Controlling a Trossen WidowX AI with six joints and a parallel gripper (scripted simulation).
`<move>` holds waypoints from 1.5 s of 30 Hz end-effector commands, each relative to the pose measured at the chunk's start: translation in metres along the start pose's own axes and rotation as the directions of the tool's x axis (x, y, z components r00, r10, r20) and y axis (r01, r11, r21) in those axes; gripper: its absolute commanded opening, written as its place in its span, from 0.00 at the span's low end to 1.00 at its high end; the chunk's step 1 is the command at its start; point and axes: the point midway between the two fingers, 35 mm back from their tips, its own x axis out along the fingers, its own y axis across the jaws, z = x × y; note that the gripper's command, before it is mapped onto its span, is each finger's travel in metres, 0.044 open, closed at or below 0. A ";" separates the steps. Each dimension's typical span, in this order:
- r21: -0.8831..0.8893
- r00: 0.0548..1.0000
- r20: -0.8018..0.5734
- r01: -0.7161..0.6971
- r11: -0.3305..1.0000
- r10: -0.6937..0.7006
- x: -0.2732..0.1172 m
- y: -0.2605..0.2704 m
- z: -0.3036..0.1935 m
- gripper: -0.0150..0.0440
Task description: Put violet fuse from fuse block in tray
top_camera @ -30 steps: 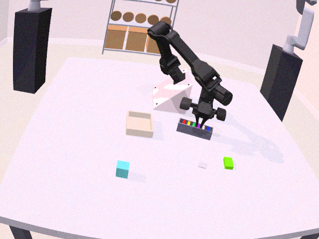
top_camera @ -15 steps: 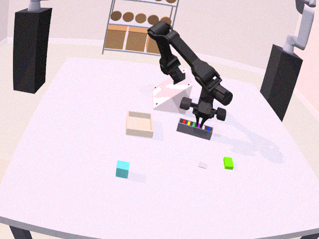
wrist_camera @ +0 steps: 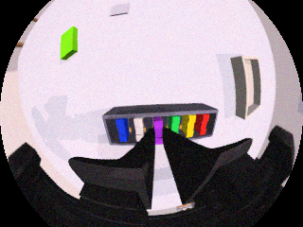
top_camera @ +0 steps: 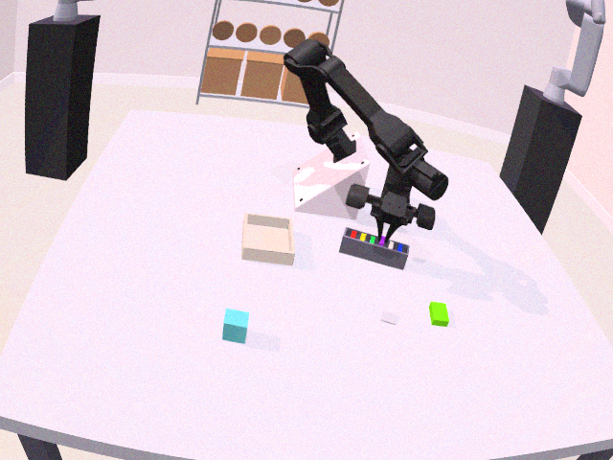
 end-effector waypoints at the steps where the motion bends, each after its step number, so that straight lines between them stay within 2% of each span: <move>1: 0.004 1.000 0.002 -0.004 1.000 0.004 -0.003 0.001 0.001 0.25; 45: 0.001 1.000 0.002 -0.002 1.000 0.002 -0.025 0.001 0.000 0.25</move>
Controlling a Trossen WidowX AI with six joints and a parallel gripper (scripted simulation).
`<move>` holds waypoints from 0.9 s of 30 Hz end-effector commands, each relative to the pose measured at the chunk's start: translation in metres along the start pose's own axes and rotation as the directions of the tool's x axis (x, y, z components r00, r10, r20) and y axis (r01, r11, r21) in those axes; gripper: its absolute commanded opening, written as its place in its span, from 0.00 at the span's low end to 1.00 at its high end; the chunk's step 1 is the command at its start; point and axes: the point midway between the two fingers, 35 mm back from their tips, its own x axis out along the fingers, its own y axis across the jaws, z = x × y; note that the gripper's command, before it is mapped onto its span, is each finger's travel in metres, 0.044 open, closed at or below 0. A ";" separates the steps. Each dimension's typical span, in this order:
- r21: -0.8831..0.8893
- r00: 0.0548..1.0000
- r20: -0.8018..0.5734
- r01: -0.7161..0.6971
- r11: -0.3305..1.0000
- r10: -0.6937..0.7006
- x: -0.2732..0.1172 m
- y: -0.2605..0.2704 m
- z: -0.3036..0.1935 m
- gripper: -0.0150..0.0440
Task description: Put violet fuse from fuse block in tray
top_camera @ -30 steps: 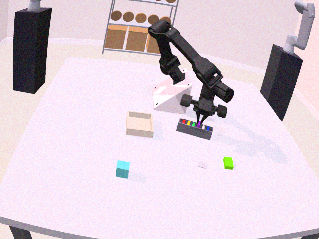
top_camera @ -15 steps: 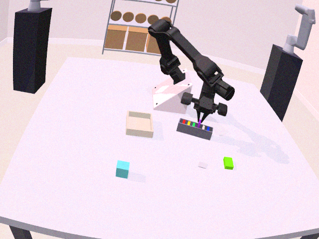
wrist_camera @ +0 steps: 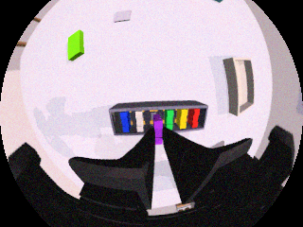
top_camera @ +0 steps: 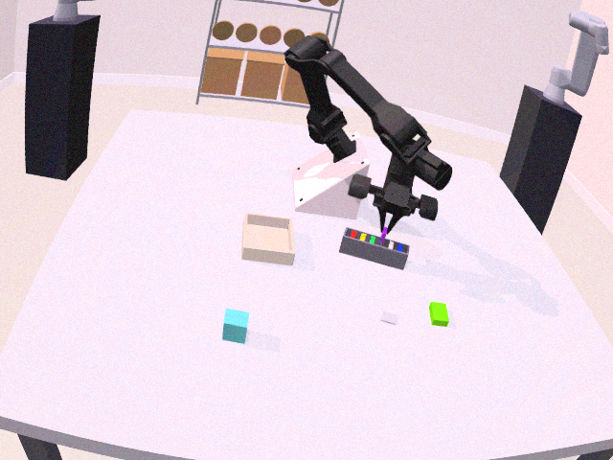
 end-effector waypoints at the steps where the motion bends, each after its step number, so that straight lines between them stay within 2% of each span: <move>1: 0.006 1.000 0.002 -0.006 1.000 0.006 -0.004 0.001 0.001 0.25; 27: 0.005 1.000 0.002 -0.006 1.000 0.006 -0.028 0.001 0.001 0.25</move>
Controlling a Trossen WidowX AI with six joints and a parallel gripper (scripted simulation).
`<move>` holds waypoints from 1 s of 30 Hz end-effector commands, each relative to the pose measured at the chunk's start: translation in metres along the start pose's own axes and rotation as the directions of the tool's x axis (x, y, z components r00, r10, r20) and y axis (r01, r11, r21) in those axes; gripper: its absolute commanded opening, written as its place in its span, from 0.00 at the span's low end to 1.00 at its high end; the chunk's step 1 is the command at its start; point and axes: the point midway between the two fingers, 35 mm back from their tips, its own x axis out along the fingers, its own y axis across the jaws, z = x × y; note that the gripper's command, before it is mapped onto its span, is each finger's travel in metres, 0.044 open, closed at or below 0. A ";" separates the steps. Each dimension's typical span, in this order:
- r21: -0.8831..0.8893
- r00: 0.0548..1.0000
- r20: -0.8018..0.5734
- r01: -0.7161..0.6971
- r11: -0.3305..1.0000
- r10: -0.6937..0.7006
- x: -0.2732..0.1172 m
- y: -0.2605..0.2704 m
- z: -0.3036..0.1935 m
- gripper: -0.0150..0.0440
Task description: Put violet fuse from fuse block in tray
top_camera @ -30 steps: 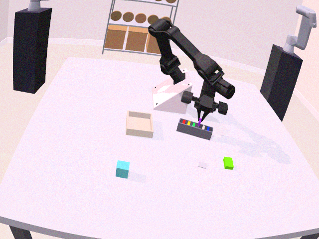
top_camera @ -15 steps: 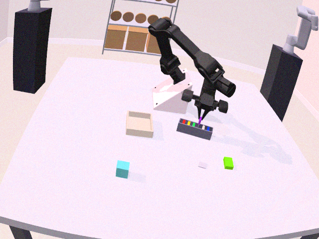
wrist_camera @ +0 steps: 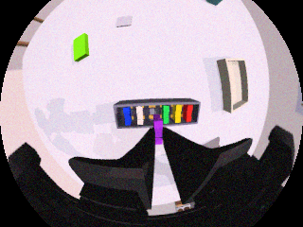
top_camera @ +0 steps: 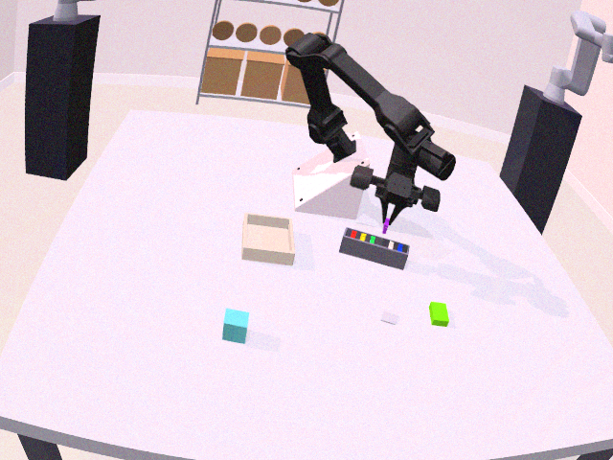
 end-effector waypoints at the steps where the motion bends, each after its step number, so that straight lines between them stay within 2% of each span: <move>1: 0.008 1.000 0.004 -0.010 1.000 0.010 -0.009 0.002 0.002 0.25; 10: 0.007 1.000 0.003 -0.015 1.000 0.015 -0.012 -0.006 0.008 0.25; 30: 0.003 0.999 0.003 -0.037 0.999 0.037 -0.013 -0.134 0.066 0.25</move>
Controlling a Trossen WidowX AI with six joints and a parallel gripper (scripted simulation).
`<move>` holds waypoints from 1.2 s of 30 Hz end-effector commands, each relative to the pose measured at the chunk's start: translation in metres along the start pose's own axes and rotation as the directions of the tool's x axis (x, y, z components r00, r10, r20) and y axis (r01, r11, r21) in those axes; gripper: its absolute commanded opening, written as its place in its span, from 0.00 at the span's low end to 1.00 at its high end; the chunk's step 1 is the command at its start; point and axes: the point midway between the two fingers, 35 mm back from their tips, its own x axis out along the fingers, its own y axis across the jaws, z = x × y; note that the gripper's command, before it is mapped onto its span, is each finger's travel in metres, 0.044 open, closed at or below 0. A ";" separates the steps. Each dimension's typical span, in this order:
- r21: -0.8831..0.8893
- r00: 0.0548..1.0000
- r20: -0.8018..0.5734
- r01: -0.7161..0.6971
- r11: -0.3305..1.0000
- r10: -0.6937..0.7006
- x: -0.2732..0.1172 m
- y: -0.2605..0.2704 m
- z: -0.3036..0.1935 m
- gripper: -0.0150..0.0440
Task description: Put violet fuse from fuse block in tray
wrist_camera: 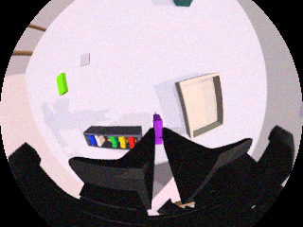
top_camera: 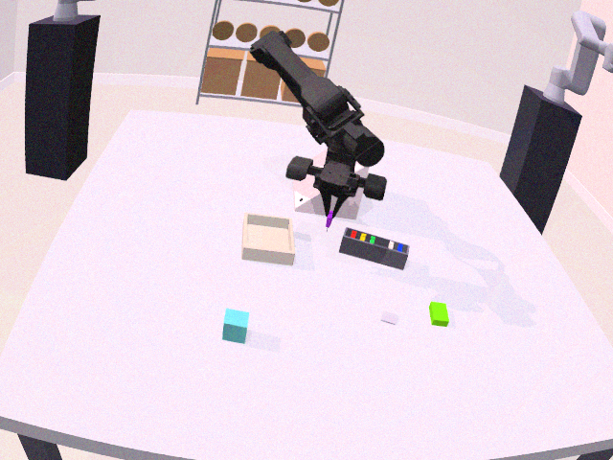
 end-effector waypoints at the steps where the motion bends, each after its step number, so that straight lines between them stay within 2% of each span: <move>1: -0.005 1.000 0.000 0.010 1.000 -0.010 0.000 -0.027 0.004 0.25; 13: -0.001 0.999 0.003 0.045 0.999 -0.045 -0.001 -0.110 0.006 0.25; 36: -0.001 0.999 0.003 0.046 0.999 -0.046 0.028 -0.113 0.007 0.25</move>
